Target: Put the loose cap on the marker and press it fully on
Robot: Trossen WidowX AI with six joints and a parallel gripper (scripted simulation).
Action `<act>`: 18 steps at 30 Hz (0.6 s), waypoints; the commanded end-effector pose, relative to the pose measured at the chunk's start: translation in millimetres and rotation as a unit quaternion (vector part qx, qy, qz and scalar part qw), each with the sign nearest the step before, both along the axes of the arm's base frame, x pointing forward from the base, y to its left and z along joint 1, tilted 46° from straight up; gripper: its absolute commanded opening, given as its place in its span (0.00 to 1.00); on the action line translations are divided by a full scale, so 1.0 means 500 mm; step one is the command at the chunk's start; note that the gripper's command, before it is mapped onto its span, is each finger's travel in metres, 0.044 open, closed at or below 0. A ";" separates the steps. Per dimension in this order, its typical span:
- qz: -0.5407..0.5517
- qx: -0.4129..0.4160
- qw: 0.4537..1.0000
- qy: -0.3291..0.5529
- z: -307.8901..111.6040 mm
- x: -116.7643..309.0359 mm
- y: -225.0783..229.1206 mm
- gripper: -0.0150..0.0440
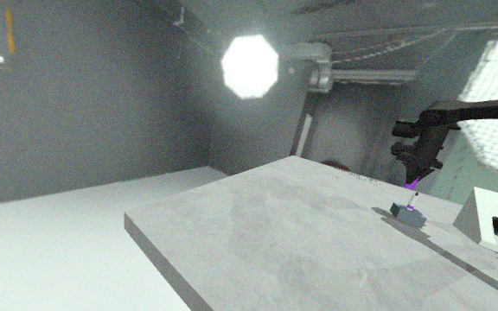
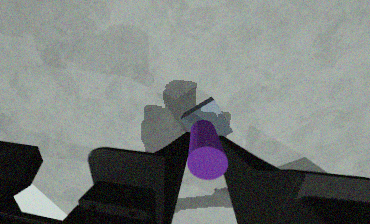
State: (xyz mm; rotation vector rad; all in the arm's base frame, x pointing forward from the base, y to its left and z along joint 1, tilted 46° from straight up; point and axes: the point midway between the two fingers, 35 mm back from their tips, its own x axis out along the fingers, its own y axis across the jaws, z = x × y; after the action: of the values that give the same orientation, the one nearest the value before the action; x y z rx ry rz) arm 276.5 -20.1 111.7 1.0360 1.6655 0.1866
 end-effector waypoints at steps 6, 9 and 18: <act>0.003 0.002 1.000 0.000 0.017 -0.054 -0.019 0.25; 0.003 0.002 1.000 0.000 0.016 -0.054 -0.018 0.25; 0.003 0.002 1.000 0.000 0.005 -0.054 -0.007 0.25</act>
State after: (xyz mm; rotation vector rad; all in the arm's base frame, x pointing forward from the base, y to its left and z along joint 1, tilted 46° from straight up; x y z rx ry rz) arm 250.4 -25.6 116.3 1.0321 1.6661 0.1977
